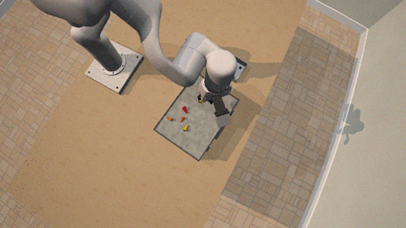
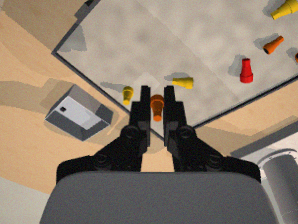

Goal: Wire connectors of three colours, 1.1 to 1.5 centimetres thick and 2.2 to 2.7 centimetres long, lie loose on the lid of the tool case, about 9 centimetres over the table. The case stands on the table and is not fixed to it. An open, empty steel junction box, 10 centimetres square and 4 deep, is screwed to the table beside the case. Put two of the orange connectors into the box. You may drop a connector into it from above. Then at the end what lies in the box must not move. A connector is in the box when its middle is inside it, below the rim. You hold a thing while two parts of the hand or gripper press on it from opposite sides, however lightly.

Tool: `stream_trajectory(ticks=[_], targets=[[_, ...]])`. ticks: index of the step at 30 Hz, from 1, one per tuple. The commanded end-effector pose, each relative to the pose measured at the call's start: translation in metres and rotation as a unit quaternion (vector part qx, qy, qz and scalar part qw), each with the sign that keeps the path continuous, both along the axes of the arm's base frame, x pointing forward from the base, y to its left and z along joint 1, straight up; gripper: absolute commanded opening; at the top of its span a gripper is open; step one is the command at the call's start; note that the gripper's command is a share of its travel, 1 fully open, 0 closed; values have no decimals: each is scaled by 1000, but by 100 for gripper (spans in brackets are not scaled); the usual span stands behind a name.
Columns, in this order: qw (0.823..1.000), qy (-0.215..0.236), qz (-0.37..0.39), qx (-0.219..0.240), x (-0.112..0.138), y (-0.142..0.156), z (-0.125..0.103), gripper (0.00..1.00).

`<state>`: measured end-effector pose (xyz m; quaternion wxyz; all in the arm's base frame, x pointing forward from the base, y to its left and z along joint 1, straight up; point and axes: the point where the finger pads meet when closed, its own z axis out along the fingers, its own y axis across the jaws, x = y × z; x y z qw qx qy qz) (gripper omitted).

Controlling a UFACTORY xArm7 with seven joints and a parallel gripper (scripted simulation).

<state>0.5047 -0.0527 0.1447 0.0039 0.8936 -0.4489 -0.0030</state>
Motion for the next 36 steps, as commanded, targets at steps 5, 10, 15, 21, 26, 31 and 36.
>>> stream_trajectory(ticks=[5, 10, 15, 21, 26, 31, 36], targets=[[1000, -2, 1, -1, 8, 72, 2, 2], [1000, -2, 1, -1, 11, 109, 1, 2], [1000, -2, 1, -1, 14, 145, 1, 2], [1000, -2, 1, -1, 18, 192, 1, 2], [1000, -2, 1, -1, 20, 221, 1, 2], [1000, -2, 1, -1, 21, 232, 1, 2], [1000, -2, 1, -1, 22, 241, 1, 2]])
